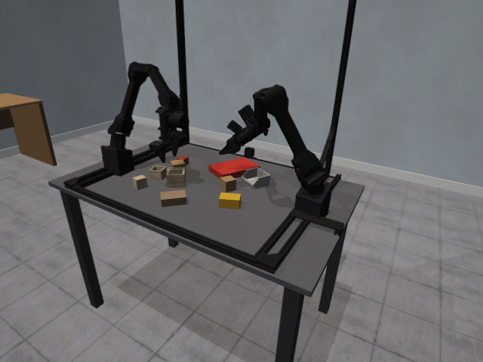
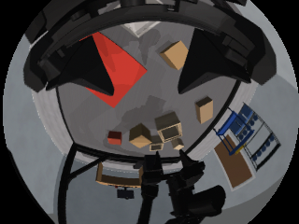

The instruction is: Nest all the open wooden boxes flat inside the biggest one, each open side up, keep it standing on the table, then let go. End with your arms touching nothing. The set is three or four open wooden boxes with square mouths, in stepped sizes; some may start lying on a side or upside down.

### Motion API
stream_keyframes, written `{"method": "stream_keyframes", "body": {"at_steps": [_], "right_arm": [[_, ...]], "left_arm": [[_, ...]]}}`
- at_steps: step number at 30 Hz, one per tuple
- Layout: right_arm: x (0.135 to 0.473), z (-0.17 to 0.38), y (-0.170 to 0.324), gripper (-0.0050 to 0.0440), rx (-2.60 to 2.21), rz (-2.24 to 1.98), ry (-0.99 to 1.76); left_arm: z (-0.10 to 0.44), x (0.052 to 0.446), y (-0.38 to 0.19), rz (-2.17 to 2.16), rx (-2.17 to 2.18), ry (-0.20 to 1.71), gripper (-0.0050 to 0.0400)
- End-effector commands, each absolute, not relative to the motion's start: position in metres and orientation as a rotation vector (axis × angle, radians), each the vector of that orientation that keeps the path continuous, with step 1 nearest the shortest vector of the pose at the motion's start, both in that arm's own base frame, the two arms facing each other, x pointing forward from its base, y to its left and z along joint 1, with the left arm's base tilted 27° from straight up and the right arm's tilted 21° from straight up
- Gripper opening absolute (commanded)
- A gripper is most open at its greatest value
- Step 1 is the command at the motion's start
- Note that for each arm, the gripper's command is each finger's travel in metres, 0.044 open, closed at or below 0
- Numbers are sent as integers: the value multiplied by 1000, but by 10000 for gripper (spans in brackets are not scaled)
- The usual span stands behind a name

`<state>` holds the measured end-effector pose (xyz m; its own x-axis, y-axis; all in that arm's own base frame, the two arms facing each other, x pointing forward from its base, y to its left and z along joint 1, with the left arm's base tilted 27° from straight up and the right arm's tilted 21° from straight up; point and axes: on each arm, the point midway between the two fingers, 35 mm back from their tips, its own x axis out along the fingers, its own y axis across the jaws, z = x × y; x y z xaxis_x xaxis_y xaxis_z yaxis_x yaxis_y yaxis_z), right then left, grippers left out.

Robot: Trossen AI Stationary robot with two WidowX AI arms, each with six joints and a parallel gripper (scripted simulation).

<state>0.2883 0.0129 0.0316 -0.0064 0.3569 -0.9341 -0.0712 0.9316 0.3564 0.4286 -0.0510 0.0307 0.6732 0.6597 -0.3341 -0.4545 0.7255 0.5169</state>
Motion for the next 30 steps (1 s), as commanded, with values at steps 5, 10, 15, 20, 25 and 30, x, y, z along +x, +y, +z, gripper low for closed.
{"method": "stream_keyframes", "body": {"at_steps": [5,10,15,20,25,30], "right_arm": [[272,28,18,400,201,371,1530],[262,25,20,400,185,386,1526],[252,21,23,400,169,401,1521],[243,18,25,400,155,415,1517],[233,14,27,400,140,430,1513],[223,10,29,400,125,444,1508]], "left_arm": [[37,423,-43,565,428,699,400],[40,412,-38,518,435,819,400],[44,395,-31,477,436,944,400],[49,378,-26,444,425,1053,400],[57,352,-20,413,414,1193,400],[67,323,-14,388,394,1331,400]]}}
